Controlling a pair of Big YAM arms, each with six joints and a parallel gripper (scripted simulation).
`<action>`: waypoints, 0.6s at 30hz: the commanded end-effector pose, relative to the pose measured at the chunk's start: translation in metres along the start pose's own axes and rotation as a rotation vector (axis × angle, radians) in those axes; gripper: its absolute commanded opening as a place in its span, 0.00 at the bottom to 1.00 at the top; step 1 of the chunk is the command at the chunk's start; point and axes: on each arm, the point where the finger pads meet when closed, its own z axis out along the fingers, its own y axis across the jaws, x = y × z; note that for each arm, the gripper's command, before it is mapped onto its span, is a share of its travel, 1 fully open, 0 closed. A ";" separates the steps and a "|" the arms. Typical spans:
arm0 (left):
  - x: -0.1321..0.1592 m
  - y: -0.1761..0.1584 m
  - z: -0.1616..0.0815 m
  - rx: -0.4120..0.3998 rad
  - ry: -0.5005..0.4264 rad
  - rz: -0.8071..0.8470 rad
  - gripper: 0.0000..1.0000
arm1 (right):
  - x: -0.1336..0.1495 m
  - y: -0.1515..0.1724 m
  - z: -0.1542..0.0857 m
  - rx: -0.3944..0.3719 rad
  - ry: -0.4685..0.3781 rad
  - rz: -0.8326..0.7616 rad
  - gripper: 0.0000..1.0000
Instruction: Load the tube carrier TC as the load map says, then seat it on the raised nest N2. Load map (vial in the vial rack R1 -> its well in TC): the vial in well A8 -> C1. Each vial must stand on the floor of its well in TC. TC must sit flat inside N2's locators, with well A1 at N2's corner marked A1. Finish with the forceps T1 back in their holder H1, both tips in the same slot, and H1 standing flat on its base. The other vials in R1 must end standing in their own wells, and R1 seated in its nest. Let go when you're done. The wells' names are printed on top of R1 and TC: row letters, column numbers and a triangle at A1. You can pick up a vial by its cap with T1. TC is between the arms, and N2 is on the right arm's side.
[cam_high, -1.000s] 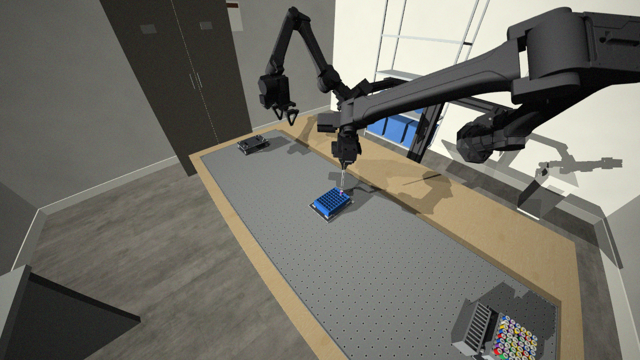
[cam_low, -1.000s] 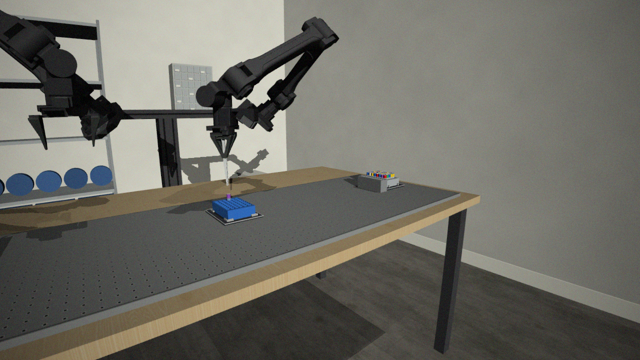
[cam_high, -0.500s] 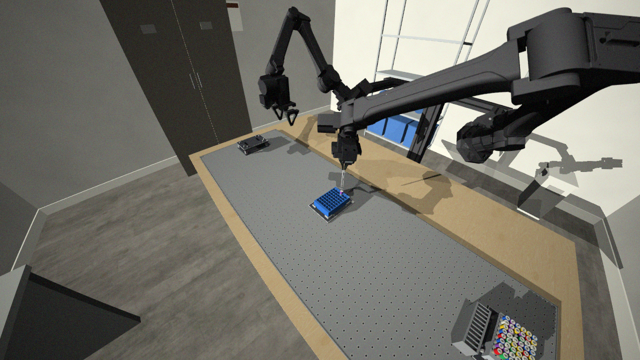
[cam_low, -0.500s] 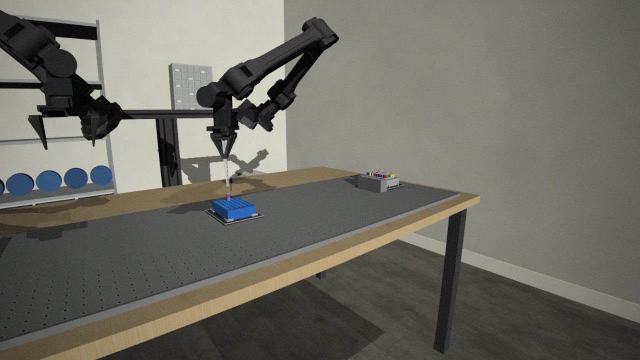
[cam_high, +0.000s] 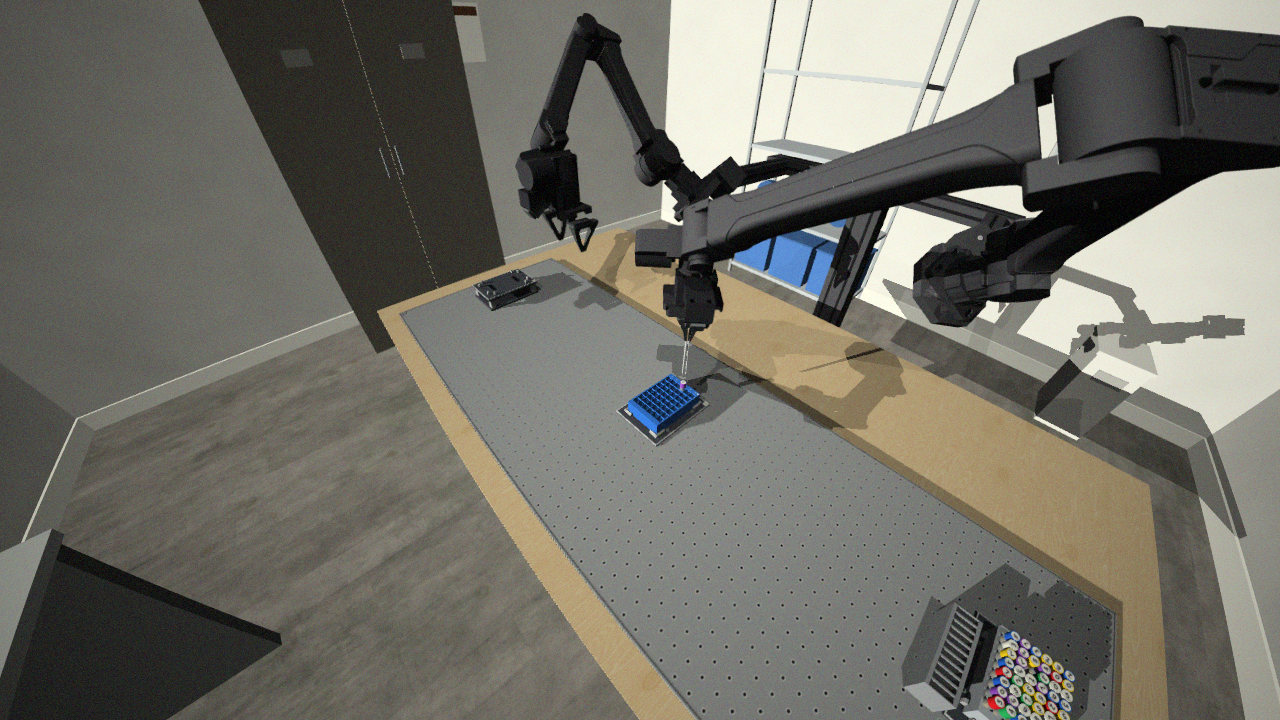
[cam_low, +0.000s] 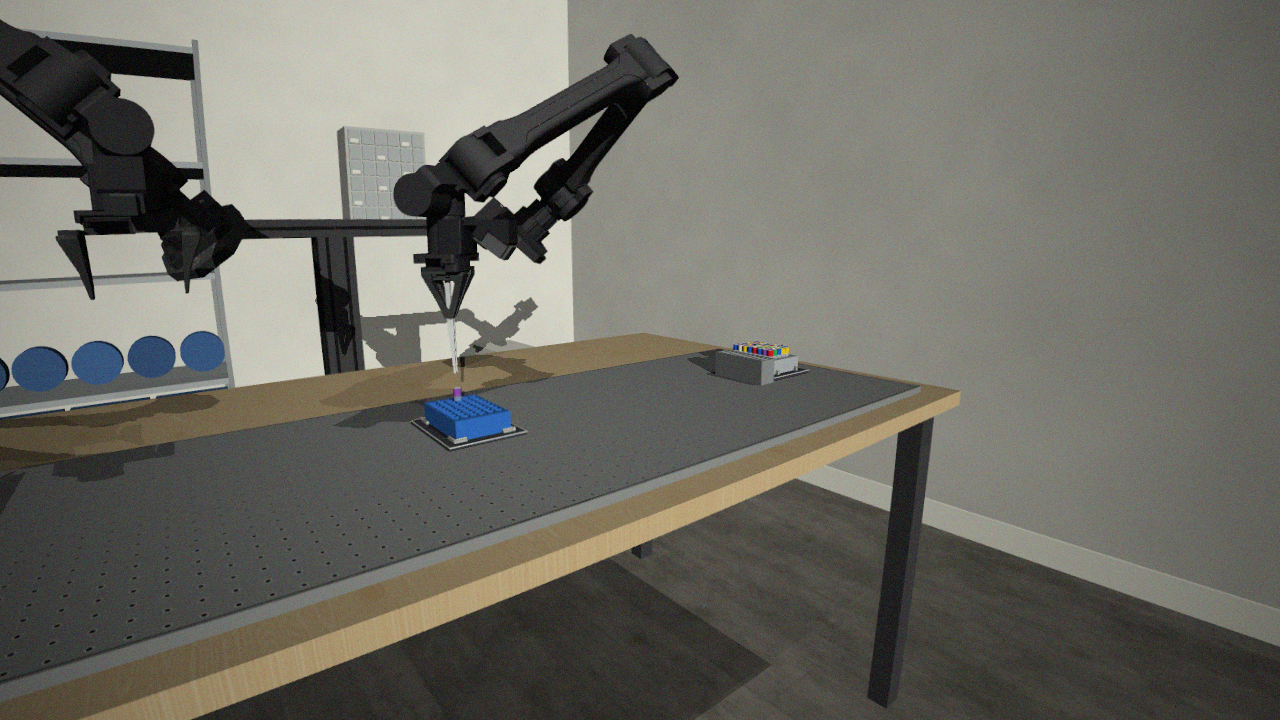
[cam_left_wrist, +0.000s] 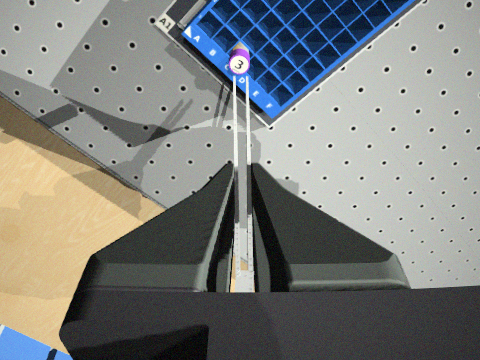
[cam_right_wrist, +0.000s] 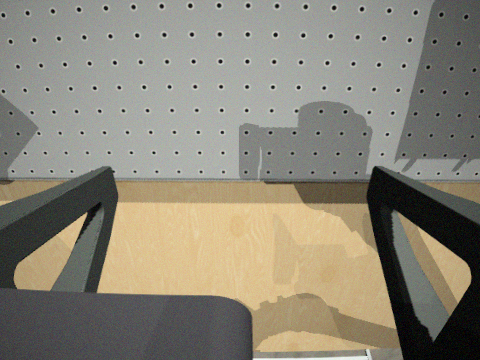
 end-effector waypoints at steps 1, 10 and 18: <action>0.000 0.002 0.009 -0.008 0.001 0.000 0.07 | -0.008 -0.003 -0.004 -0.001 -0.012 0.017 1.00; 0.000 -0.001 0.007 0.000 0.000 -0.002 0.07 | -0.008 -0.003 -0.004 -0.001 -0.012 0.017 1.00; -0.001 0.003 0.012 -0.008 0.000 -0.002 0.07 | -0.008 -0.003 -0.004 -0.001 -0.012 0.017 1.00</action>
